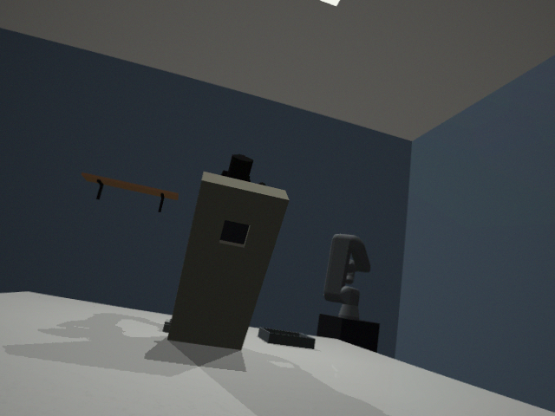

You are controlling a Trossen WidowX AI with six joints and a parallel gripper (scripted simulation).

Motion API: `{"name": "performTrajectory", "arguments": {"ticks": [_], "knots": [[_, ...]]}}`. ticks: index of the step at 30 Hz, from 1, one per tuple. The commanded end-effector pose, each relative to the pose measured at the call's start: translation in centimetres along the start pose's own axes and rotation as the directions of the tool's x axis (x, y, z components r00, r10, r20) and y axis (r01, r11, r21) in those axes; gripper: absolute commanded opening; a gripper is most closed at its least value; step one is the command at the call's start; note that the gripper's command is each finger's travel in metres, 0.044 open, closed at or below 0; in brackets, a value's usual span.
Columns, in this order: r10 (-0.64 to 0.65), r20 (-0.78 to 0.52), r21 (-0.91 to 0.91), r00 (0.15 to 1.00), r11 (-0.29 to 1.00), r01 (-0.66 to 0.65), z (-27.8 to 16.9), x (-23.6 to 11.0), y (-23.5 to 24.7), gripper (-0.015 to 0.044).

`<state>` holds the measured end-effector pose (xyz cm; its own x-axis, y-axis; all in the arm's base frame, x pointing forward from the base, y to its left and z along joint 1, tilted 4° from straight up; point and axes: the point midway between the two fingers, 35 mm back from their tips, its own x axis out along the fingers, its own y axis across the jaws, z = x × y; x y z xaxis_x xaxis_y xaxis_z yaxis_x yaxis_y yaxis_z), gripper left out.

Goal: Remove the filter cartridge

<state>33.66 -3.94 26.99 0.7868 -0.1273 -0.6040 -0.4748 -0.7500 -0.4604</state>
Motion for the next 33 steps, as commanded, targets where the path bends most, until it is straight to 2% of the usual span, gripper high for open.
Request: {"name": "performTrajectory", "arguments": {"ticks": [1,33], "knots": [[0.0,0.005,-0.004,1.0,1.0,0.0,0.1,0.1,0.0,0.0117],[-0.001,0.004,-0.004,1.0,1.0,0.001,0.0,1.2,0.0,0.0117]]}}
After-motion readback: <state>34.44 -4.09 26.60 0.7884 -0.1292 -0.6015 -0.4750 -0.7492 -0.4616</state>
